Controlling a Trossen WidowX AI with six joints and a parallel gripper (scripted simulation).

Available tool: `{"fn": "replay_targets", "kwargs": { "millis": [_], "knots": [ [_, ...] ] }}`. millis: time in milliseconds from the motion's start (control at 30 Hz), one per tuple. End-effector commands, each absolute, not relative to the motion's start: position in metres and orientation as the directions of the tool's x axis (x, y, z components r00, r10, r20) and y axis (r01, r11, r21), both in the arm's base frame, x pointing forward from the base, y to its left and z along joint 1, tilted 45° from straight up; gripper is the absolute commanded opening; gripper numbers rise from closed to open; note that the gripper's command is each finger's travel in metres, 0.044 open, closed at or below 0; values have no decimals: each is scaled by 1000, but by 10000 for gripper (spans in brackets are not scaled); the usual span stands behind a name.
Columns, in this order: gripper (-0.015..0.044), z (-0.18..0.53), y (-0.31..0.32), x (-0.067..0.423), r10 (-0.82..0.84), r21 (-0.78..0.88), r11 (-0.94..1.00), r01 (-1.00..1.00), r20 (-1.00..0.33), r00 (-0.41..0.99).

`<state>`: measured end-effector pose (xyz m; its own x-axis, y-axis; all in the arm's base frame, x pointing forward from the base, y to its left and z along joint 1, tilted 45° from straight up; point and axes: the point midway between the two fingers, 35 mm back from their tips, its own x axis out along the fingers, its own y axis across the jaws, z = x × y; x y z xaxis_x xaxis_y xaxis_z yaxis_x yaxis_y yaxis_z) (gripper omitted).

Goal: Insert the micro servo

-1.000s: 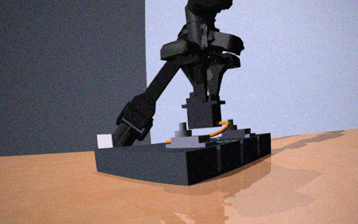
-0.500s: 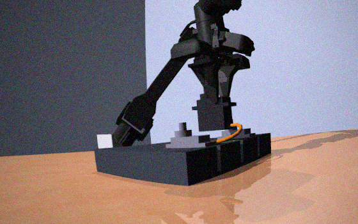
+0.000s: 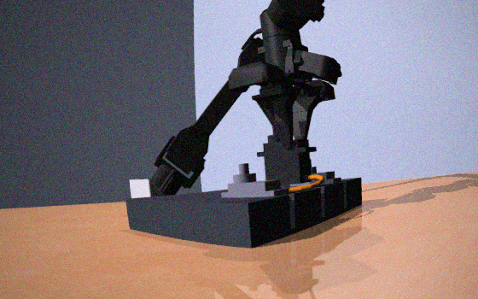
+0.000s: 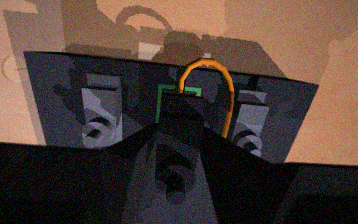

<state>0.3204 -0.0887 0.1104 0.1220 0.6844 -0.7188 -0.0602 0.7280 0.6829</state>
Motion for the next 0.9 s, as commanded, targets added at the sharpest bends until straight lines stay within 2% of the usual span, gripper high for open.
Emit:
{"fn": "replay_targets", "kwargs": {
  "millis": [0, 867],
  "knots": [
    [0, 111, -90, 322, 683, 683, 728, -54, -718, 131],
    [0, 95, -75, 325, 684, 684, 728, -55, -718, 132]
  ]
}}
